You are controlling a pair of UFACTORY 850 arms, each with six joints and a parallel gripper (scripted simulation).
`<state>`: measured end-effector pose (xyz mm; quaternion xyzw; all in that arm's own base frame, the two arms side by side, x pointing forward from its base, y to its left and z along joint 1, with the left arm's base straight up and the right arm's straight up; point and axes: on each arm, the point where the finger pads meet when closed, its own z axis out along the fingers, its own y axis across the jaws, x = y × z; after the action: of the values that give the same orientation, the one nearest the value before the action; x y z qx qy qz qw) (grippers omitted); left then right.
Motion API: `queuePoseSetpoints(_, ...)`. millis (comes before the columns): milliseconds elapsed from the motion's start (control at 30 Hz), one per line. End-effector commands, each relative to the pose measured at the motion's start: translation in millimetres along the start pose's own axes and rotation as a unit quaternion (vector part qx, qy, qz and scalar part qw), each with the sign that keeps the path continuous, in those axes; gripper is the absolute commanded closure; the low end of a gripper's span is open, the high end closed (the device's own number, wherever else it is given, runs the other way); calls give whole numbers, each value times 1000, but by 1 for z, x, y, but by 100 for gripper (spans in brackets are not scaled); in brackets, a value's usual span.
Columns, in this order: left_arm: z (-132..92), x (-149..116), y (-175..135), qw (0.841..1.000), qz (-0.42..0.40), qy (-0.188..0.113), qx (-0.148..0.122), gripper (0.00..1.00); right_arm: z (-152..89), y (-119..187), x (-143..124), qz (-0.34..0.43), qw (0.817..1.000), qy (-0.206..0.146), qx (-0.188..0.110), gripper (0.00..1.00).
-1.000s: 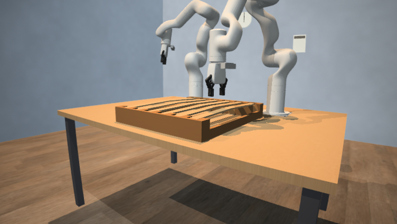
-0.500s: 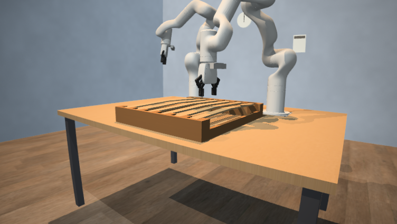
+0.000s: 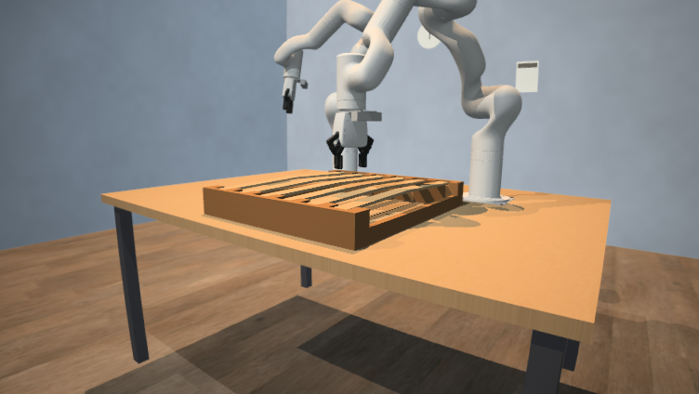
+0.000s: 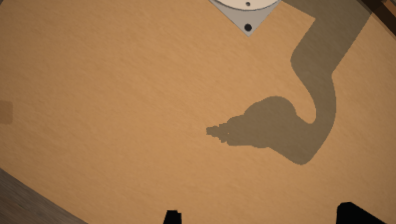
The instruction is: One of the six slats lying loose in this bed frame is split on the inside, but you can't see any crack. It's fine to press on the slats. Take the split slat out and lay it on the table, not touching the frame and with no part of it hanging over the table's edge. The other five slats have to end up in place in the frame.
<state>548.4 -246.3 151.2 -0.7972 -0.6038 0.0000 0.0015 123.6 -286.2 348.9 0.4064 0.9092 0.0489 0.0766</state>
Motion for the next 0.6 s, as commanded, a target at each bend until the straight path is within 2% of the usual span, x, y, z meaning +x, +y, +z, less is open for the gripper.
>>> queuePoseSetpoints(0,-1,-65,29,998,58,0,-2,0,-1,0,-1,0,1000,-1,0,0)
queuePoseSetpoints(467,-1,-67,30,998,58,0,-2,0,-1,0,-1,0,1000,-1,0,0)
queuePoseSetpoints(500,-32,-87,-3,998,57,0,-2,0,-1,0,-1,0,1000,-1,0,0)
queuePoseSetpoints(567,-32,-87,-3,998,57,0,-2,0,-1,0,-1,0,1000,-1,0,0)
